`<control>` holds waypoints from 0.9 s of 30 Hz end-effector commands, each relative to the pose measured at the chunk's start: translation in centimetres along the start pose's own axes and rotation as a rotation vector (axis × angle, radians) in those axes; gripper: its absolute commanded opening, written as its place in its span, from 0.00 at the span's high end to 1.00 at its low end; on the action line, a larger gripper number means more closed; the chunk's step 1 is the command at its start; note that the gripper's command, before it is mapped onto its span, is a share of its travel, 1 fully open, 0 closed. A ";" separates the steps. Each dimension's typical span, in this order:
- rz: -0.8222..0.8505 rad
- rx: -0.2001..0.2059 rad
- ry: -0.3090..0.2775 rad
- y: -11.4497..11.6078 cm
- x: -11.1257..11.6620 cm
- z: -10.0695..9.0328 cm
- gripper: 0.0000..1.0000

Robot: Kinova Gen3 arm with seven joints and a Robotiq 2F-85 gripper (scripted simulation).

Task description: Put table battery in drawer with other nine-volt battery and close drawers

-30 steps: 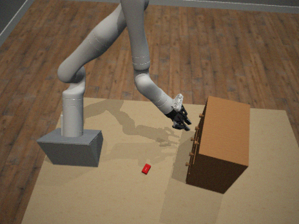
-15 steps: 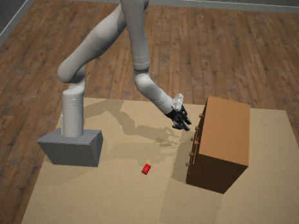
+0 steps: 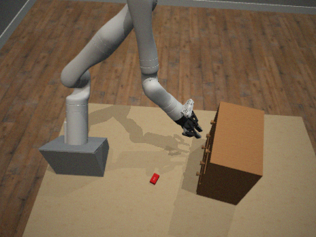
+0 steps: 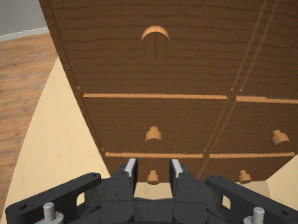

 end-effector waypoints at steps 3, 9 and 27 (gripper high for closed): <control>0.000 -0.001 0.002 0.0 0.1 0.0 0.67; 0.000 -0.001 0.002 0.0 0.1 0.0 0.67; 0.000 -0.001 0.002 0.3 1.0 1.0 0.67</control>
Point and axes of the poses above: the point where the finger pads meet when closed, its own z axis out along the fingers, its own y axis across the jaws, x = y × z, the point moved 8 cm from there along -z, back along the fingers, and after that the axes turned 13 degrees about -z, right-handed, at the moved point
